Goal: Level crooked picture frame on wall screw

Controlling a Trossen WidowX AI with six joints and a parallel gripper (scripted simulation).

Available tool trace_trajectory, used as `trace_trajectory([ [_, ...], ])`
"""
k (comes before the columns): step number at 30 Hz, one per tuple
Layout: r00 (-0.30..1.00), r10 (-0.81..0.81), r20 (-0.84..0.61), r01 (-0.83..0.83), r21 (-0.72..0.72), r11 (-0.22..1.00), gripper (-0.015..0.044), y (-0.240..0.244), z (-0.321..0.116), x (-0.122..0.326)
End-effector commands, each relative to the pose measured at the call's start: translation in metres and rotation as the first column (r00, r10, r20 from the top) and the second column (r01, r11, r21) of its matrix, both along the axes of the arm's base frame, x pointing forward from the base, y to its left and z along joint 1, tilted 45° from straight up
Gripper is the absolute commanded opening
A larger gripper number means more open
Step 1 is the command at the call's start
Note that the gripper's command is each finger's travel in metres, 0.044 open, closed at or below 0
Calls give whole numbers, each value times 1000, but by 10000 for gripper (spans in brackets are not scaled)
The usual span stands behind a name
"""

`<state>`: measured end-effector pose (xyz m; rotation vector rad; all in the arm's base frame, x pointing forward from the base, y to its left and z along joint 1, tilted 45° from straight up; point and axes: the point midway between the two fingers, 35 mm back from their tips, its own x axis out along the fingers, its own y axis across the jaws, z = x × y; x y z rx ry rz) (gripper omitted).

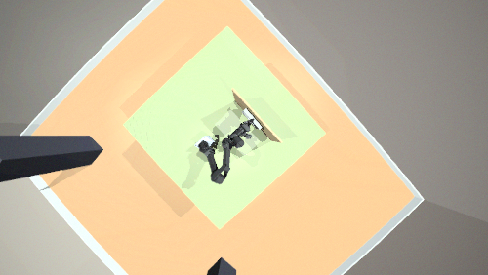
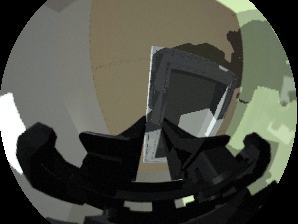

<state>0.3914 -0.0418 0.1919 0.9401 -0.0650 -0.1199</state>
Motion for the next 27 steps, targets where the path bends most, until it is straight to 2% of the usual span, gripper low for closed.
trace_trajectory([
  [1, 1000, 0, -1, 0, -5, 1000, 0, 0, 0, 0],
  [7, 1000, 0, -1, 0, -5, 1000, 0, 0, 0, 0],
  [11, 1000, -1, -7, 0, -63, 998, 0, 0, 0, 0],
  [27, 1000, -2, -17, 0, -140, 990, 0, 0, -1, 0],
])
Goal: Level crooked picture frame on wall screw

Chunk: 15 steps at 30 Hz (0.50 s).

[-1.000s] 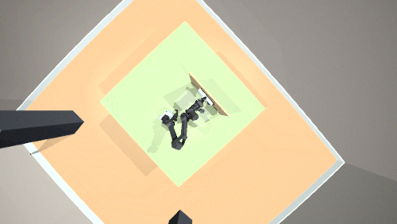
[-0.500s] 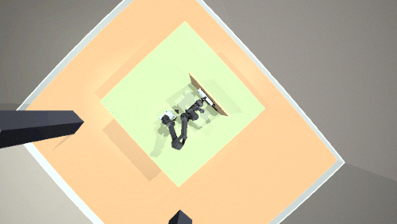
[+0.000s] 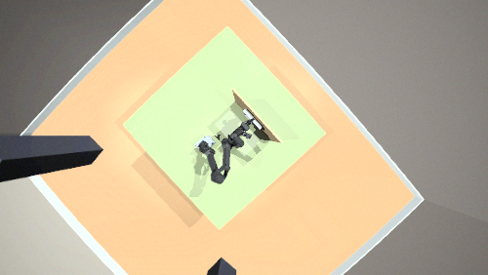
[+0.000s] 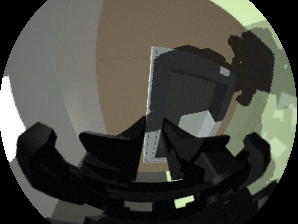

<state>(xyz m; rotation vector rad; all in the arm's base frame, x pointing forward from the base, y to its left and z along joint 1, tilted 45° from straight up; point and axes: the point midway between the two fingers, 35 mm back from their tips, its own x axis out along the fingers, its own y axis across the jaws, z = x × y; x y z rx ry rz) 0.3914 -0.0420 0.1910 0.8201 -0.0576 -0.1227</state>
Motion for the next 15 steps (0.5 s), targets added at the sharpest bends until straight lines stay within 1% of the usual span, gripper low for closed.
trace_trajectory([
  [1, 1000, -1, -3, 1, -32, 1000, 0, 0, 0, 0],
  [7, 1000, -1, -5, 1, -52, 999, 0, 0, 0, 0],
  [15, 1000, 0, -4, 0, -36, 999, 210, 0, 0, 0],
])
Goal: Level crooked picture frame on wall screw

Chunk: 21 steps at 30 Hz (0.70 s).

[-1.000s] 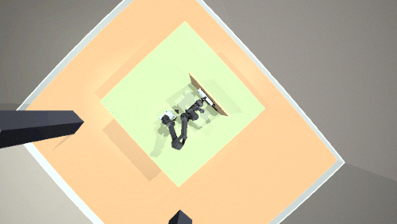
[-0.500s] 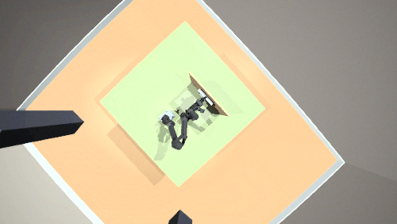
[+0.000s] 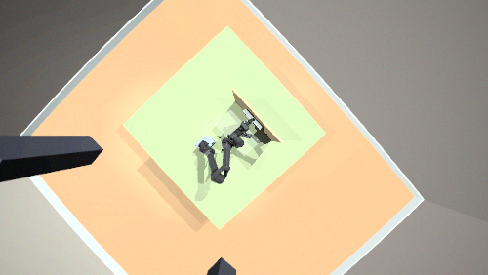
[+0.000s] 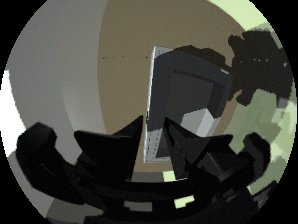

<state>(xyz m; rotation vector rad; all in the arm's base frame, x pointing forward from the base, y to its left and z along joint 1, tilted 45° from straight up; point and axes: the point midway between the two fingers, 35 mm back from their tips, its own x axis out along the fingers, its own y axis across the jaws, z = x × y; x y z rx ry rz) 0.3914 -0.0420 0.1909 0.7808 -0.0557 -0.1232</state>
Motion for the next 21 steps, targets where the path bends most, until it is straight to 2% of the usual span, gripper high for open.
trace_trajectory([
  [1, 1000, 0, 0, 0, 3, 1000, 236, 0, 0, 0],
  [2, 1000, 0, 0, 0, 3, 1000, 260, 0, 0, 0],
  [7, 1000, 1, 1, -1, 11, 1000, 260, 1, 2, -6],
  [17, 1000, 10, 18, -12, 135, 991, 260, 9, 1, -88],
  [21, 1000, 11, 21, -14, 153, 988, 260, 10, -3, -99],
])
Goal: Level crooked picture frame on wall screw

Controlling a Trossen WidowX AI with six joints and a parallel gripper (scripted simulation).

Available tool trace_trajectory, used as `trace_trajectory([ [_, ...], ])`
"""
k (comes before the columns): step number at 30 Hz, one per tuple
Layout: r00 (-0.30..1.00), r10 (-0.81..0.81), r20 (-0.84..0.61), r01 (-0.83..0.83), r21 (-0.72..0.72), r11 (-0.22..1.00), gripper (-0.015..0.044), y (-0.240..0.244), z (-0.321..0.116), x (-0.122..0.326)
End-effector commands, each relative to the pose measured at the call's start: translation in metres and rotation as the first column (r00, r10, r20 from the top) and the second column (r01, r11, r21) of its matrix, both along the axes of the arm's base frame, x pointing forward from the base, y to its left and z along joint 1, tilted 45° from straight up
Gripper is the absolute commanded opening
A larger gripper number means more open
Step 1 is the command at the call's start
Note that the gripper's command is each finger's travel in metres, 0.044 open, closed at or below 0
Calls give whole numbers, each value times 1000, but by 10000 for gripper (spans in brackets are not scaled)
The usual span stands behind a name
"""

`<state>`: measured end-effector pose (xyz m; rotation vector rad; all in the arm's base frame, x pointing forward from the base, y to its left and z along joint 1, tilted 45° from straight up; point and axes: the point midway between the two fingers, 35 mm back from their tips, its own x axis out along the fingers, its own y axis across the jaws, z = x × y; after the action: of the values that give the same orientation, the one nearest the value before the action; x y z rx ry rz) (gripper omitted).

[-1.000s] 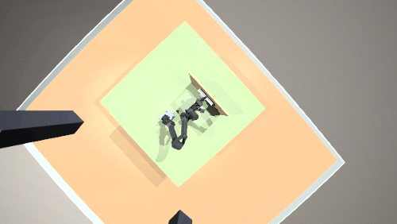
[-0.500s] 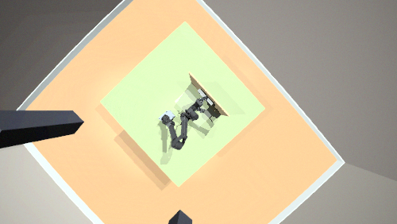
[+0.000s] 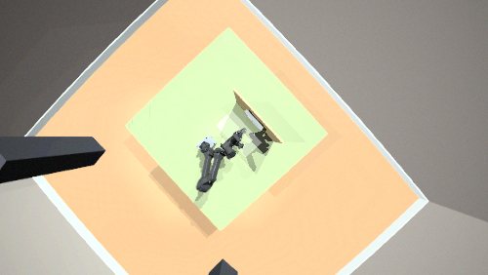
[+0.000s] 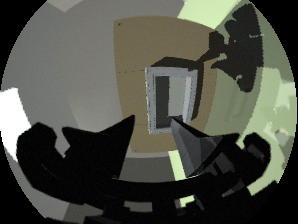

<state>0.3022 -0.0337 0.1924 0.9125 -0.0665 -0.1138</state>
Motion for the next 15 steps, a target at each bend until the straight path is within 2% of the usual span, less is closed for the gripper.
trace_trajectory([
  [1, 1000, 7, -1, -7, 23, 1000, 260, 2, -5, -10],
  [5, 1000, 2, 3, -2, 49, 999, 260, 4, 9, -12],
  [15, 1000, 4, 21, -9, 223, 975, 260, 15, 36, -65],
])
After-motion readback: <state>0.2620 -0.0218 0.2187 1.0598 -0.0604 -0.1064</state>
